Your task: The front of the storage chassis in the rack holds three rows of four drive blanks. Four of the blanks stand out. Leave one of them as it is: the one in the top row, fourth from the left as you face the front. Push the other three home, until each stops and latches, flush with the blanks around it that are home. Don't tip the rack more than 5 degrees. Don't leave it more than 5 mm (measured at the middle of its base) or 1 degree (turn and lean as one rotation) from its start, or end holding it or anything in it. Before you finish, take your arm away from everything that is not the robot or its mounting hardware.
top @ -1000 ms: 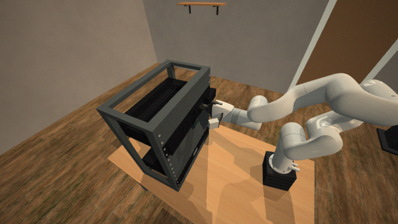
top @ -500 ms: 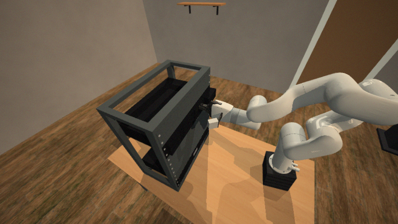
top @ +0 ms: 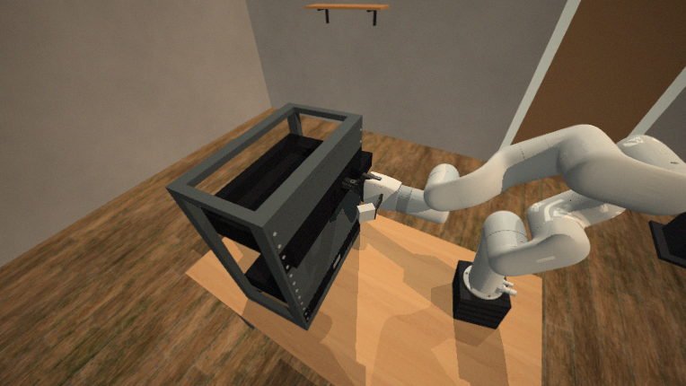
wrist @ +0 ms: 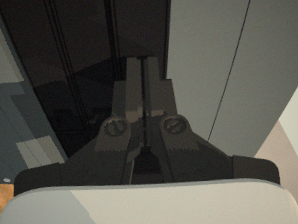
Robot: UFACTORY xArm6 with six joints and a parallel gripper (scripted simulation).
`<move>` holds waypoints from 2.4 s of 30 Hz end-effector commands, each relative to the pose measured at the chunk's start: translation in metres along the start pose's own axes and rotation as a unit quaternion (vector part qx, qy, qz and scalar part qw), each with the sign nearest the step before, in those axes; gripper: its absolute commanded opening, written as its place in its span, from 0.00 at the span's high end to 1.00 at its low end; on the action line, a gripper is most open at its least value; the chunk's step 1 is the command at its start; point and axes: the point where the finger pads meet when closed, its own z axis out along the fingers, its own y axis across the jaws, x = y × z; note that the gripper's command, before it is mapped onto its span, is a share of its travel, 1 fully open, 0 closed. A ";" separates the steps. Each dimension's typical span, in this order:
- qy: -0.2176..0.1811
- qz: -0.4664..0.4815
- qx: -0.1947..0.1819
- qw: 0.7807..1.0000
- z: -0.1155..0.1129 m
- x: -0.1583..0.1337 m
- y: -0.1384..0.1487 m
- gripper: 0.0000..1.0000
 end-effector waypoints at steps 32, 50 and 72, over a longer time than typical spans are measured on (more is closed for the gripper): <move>0.000 0.000 -0.002 1.000 0.006 0.000 0.002 1.00; 0.000 0.000 -0.002 1.000 0.002 0.000 0.002 1.00; 0.000 0.000 -0.002 1.000 -0.087 0.000 0.002 1.00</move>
